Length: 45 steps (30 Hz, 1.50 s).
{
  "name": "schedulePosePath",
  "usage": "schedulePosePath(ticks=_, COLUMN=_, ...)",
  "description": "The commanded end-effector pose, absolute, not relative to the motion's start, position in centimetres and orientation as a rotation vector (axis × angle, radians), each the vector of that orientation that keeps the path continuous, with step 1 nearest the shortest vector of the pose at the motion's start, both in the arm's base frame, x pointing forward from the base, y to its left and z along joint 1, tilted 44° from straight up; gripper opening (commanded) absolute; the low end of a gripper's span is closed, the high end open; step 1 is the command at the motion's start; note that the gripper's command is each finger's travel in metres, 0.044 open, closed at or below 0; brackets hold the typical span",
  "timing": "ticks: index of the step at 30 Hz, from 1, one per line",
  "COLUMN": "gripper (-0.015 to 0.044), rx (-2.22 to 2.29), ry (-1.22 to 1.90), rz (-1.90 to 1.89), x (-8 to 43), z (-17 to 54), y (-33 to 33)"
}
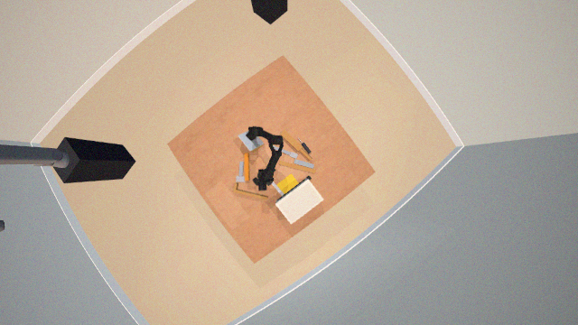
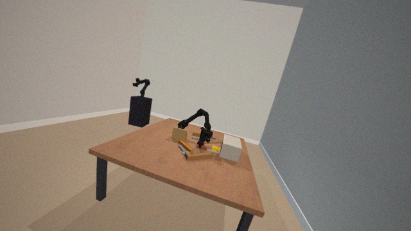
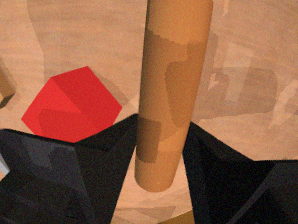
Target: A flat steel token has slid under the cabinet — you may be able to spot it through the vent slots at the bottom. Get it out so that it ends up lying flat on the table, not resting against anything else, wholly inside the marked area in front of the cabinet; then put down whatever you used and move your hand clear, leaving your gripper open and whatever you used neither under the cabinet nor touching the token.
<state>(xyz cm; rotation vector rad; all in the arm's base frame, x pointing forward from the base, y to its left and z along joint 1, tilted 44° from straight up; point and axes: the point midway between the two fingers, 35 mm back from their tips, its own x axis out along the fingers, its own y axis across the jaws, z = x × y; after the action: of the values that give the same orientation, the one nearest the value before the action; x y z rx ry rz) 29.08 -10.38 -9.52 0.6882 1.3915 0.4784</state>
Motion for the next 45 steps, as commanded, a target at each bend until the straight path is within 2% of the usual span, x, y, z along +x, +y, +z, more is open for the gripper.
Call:
schedulePosePath(ticks=1, gripper=0.0, rx=0.69, ry=1.393, rz=0.481, x=28.4, z=-9.6, y=-10.2)
schedulePosePath(ticks=45, gripper=0.0, rx=0.691, ry=1.396, rz=0.479, x=22.8, z=-10.0, y=-9.5)
